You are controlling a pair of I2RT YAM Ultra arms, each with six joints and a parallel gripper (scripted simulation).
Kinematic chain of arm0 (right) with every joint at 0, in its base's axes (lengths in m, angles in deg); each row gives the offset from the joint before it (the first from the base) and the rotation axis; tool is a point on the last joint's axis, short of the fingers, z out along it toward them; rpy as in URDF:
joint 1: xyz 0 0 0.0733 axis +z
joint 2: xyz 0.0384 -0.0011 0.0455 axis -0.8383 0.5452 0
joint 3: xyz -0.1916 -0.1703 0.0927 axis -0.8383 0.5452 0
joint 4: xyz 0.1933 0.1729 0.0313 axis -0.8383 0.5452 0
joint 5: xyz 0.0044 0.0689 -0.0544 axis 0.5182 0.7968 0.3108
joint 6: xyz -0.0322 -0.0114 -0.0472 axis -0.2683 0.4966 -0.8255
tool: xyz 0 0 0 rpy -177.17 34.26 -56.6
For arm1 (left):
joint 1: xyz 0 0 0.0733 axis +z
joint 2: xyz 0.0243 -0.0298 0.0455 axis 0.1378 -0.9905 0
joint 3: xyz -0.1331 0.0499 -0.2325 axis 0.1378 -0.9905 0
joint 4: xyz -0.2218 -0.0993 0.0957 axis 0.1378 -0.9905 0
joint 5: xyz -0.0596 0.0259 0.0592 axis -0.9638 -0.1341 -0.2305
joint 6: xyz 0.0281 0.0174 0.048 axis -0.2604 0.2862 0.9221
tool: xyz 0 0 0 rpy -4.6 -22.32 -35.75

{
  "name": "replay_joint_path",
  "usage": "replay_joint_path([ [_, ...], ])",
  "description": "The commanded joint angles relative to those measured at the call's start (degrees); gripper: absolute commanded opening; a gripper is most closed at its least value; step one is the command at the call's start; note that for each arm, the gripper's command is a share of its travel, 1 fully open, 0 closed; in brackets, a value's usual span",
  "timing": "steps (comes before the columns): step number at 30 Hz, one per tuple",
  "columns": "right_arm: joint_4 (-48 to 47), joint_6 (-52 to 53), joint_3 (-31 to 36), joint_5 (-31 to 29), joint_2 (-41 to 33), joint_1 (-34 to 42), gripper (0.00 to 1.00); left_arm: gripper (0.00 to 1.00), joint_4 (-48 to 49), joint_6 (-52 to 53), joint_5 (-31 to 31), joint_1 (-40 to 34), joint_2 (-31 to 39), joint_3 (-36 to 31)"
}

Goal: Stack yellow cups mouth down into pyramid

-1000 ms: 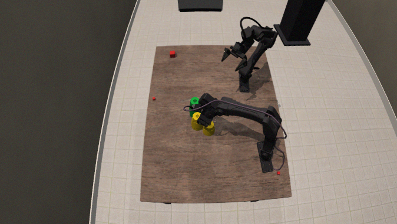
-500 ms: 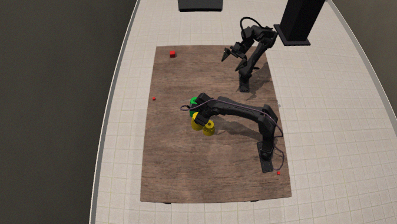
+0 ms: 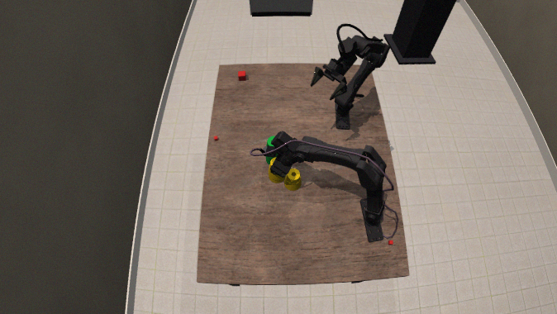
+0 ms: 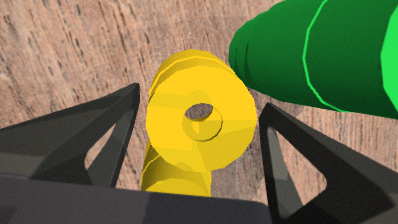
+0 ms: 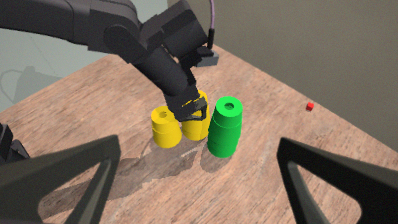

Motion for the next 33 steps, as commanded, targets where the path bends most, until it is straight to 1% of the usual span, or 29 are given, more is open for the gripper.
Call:
replay_joint_path([
  [1, 0.06, 0.32, 0.21, -0.2, -0.89, 0.38, 1.0, 0.81, 2.1, -0.21, 0.24, 0.63, 0.76, 1.18],
  [9, 0.06, 0.32, 0.21, -0.2, -0.89, 0.38, 1.0, 0.81, 2.13, -0.21, 0.24, 0.63, 0.73, 1.19],
  [10, 0.06, 0.32, 0.21, -0.2, -0.89, 0.38, 1.0, 0.77, 2.13, -0.21, 0.24, 0.63, 0.73, 1.19],
  [12, 0.06, 0.32, 0.21, -0.2, -0.89, 0.38, 1.0, 0.77, 2.13, -0.21, 0.24, 0.63, 0.73, 1.19],
  [13, 0.06, 0.32, 0.21, -0.2, -0.89, 0.38, 1.0, 0.73, 1.41, -0.21, 0.23, 0.28, 0.68, 1.22],
  [17, 0.06, 0.32, 0.21, -0.2, -0.89, 0.38, 1.0, 0.73, 2.2, -0.68, 0.24, 0.21, 1.49, 0.88],
  [18, 0.06, 0.32, 0.21, -0.2, -0.89, 0.38, 1.0, 0.69, 2.2, -0.68, 0.24, 0.21, 1.49, 0.87],
  [20, 0.06, 0.32, 0.21, -0.2, -0.89, 0.38, 1.0, 0.69, 2.21, -0.68, 0.24, 0.21, 1.49, 0.87],
  [24, 0.06, 0.32, 0.21, -0.2, -0.89, 0.38, 1.0, 0.63, 2.28, -0.73, 0.77, 0.14, 1.72, 0.56],
  [29, 0.06, 0.32, 0.21, -0.2, -0.89, 0.38, 1.0, 0.56, 2.35, -0.77, 0.77, 0.07, 1.94, 0.24],
  [30, 0.06, 0.32, 0.21, -0.2, -0.89, 0.38, 1.0, 0.52, 2.35, -0.75, 0.76, 0.07, 1.94, 0.24],
  [33, 0.06, 0.32, 0.21, -0.2, -0.89, 0.38, 1.0, 0.52, 2.37, -0.85, 0.82, 0.03, 2.0, -0.48],
])
